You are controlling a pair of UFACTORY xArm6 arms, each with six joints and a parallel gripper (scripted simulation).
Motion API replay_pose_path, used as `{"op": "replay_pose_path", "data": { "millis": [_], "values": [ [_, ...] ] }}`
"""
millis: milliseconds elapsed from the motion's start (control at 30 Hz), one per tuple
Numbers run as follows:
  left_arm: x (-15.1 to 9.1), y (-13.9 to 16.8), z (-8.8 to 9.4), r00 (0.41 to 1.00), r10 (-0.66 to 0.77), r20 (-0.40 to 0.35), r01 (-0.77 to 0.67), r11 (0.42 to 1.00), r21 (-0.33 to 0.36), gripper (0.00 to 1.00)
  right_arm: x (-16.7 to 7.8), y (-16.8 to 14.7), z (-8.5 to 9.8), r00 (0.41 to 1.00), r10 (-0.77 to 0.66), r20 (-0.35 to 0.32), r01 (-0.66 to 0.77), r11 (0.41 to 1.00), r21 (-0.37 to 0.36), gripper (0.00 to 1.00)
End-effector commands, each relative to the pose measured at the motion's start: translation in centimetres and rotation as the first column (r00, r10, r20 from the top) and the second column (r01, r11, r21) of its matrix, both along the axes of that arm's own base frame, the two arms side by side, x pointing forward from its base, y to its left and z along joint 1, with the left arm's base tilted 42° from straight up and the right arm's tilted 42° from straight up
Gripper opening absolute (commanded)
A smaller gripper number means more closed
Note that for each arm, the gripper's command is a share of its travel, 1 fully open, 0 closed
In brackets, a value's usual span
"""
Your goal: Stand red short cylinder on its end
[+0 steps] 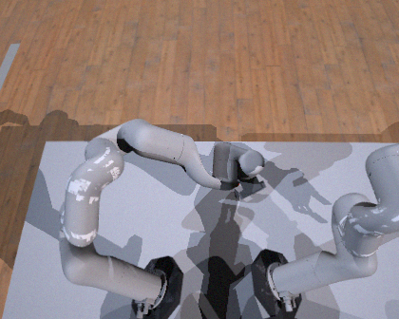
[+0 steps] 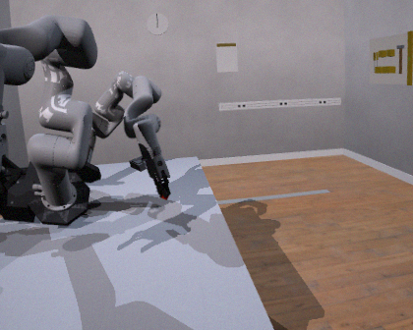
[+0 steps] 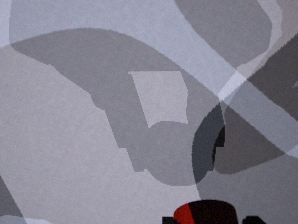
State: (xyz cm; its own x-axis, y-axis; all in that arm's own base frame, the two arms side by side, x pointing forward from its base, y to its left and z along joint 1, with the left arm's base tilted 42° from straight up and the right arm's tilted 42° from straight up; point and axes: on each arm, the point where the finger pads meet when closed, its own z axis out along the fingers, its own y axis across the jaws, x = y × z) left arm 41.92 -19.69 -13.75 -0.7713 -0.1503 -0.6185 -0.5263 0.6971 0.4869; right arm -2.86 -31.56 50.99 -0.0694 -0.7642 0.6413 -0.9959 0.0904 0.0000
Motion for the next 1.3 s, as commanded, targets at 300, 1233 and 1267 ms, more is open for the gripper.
{"op": "replay_pose_path", "data": {
  "millis": [300,1233,1267],
  "values": [
    [-0.21,-0.16,-0.11,0.997,-0.037,0.063,0.035,0.999,0.039,0.34,0.00,0.04,0.22,1.000,0.000,0.000,0.000,1.000,-0.005,1.00],
    [-0.79,-0.11,-0.81,0.916,-0.264,0.303,0.179,0.943,0.282,0.34,0.00,0.04,0.22,1.000,0.000,0.000,0.000,1.000,-0.005,1.00],
    [-0.82,-0.13,-0.83,0.908,-0.277,0.313,0.184,0.938,0.294,0.34,0.00,0.04,0.22,1.000,0.000,0.000,0.000,1.000,-0.005,1.00]
  ]
}}
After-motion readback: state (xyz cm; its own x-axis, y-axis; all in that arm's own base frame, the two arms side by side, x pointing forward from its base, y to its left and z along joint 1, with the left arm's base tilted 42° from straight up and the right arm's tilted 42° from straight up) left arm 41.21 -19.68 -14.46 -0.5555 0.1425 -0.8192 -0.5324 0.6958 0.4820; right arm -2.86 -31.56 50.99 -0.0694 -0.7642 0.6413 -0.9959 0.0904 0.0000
